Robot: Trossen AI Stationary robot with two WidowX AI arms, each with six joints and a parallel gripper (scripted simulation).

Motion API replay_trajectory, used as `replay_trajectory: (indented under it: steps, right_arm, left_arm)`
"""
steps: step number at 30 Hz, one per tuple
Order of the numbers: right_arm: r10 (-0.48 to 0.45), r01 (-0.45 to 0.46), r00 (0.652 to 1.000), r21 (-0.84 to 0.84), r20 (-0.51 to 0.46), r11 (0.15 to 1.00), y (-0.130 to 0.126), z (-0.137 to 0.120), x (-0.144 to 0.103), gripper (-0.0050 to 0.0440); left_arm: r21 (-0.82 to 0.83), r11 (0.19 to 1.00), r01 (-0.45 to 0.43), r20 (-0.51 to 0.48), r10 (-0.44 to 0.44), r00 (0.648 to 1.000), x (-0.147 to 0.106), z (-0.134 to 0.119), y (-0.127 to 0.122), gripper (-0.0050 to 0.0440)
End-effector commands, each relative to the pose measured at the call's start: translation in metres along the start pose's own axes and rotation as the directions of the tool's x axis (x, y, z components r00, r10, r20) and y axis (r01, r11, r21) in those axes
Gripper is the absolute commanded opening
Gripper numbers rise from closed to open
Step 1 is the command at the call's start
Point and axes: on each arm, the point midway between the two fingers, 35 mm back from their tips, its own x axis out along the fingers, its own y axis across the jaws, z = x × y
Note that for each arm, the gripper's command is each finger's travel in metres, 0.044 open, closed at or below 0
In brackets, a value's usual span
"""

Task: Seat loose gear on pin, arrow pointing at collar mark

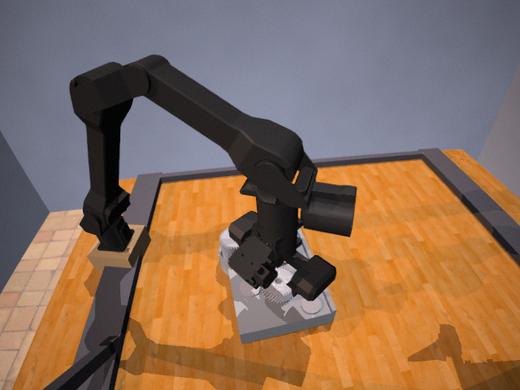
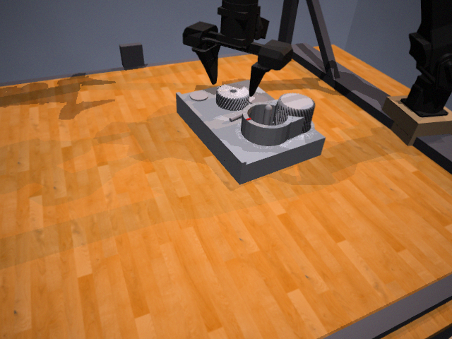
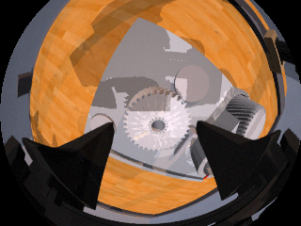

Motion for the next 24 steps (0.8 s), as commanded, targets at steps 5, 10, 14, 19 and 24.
replay_trajectory:
  steps: [5,10,14,19,24]
  right_arm:
    - [0.000,0.000,1.000,0.000,0.023,1.000,0.000,0.009,-0.001,0.0400]
    - [0.000,0.000,1.000,0.000,0.023,1.000,0.000,0.009,-0.001,0.0400]
    - [0.000,0.000,1.000,0.000,0.023,1.000,0.000,0.009,-0.001,0.0400]
    - [0.000,0.000,1.000,0.000,0.023,1.000,0.000,0.009,-0.001,0.0400]
    - [0.000,0.000,1.000,0.000,0.023,1.000,0.000,0.009,-0.001,0.0400]
  left_arm:
    - [-0.005,1.000,-0.003,-0.001,0.003,1.000,0.009,0.000,0.000,0.0375]
    - [-0.006,1.000,0.002,0.001,-0.002,1.000,0.018,0.000,-0.001,0.0375]
    - [-0.007,1.000,0.000,0.000,0.000,1.000,0.018,0.000,0.000,0.0375]
    - [-0.007,1.000,0.000,0.000,0.000,1.000,0.018,0.000,0.000,0.0000]
    - [-0.007,1.000,0.000,0.000,0.000,1.000,0.018,0.000,0.000,0.0000]
